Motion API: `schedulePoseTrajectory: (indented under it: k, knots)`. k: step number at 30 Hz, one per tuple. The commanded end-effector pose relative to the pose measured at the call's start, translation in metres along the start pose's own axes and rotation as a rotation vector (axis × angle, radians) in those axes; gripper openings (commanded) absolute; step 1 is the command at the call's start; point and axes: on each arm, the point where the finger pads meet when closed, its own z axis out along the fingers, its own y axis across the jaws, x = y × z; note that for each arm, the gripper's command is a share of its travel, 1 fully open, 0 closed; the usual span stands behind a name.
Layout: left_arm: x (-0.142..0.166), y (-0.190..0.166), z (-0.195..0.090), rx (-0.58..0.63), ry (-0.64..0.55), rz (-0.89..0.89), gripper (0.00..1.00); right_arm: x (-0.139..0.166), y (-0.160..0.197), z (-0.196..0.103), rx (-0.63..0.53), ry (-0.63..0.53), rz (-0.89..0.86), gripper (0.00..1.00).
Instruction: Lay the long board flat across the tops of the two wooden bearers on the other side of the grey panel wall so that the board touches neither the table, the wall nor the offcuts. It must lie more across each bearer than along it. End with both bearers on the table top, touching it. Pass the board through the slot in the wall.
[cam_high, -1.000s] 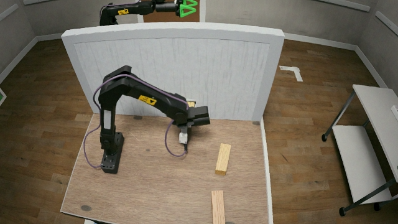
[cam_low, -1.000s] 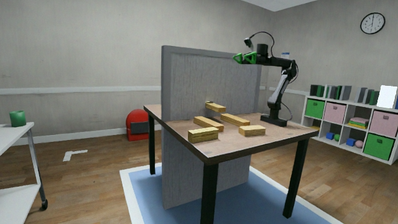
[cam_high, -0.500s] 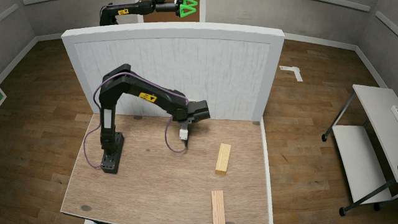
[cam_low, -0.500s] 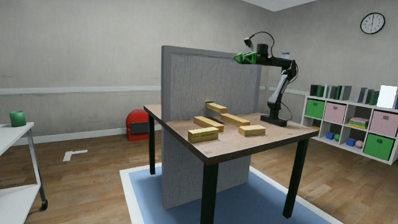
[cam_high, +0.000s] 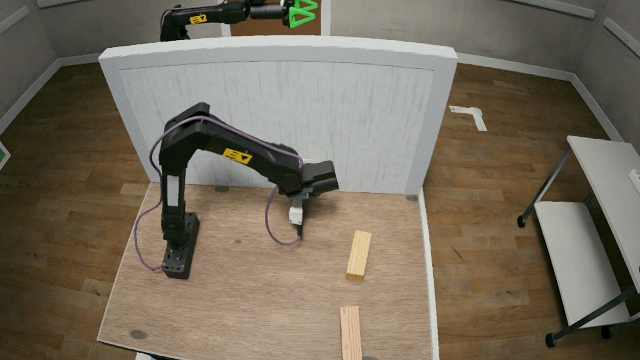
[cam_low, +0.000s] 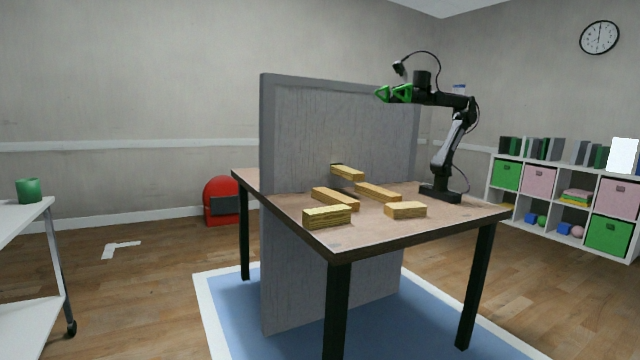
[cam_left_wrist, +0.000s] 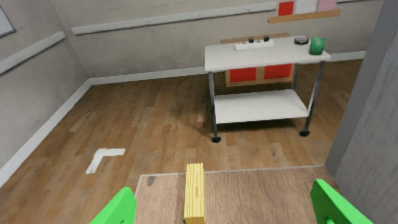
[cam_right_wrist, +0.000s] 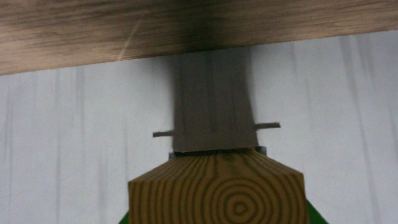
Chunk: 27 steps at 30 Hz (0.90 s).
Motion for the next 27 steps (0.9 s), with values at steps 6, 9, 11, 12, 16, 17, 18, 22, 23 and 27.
schedulePoseTrajectory:
  k: [6,9,11,12,16,17,18,22,23,27]
  knots:
    - [-0.0308,0.0024,-0.0060,-0.008,-0.074,-0.008,1.00,0.0483,0.0209,-0.0191,-0.073,0.100,-0.104,0.00]
    - [-0.0308,0.0024,-0.0060,-0.008,-0.074,-0.008,1.00,0.0451,0.0256,-0.0254,-0.090,0.114,-0.101,0.00]
    - [-0.0308,0.0024,-0.0060,-0.008,-0.074,-0.008,1.00,0.0462,0.0244,-0.0238,-0.085,0.119,-0.106,0.00]
    - [-0.0308,0.0024,-0.0060,-0.008,-0.074,-0.008,1.00,0.0444,0.0257,-0.0252,-0.089,0.120,-0.102,0.00]
    - [-0.0308,0.0024,-0.0060,-0.008,-0.074,-0.008,1.00,0.0489,0.0205,-0.0195,-0.073,0.118,-0.110,0.00]
    - [-0.0308,0.0024,-0.0060,-0.008,-0.074,-0.008,1.00,0.0493,0.0201,-0.0192,-0.073,0.118,-0.111,0.00]
    - [-0.0308,0.0024,-0.0060,-0.008,-0.074,-0.008,1.00,0.0491,0.0202,-0.0196,-0.075,0.118,-0.109,0.00]
    - [-0.0308,0.0024,-0.0060,-0.008,-0.074,-0.008,1.00,0.0497,0.0187,-0.0193,-0.074,0.118,-0.110,0.00]
    - [-0.0308,0.0024,-0.0060,-0.008,-0.074,-0.008,1.00,0.0497,0.0187,-0.0193,-0.074,0.118,-0.110,0.00]
    - [-0.0308,0.0024,-0.0060,-0.008,-0.074,-0.008,1.00,0.0452,0.0232,-0.0239,-0.087,0.133,-0.103,0.00]
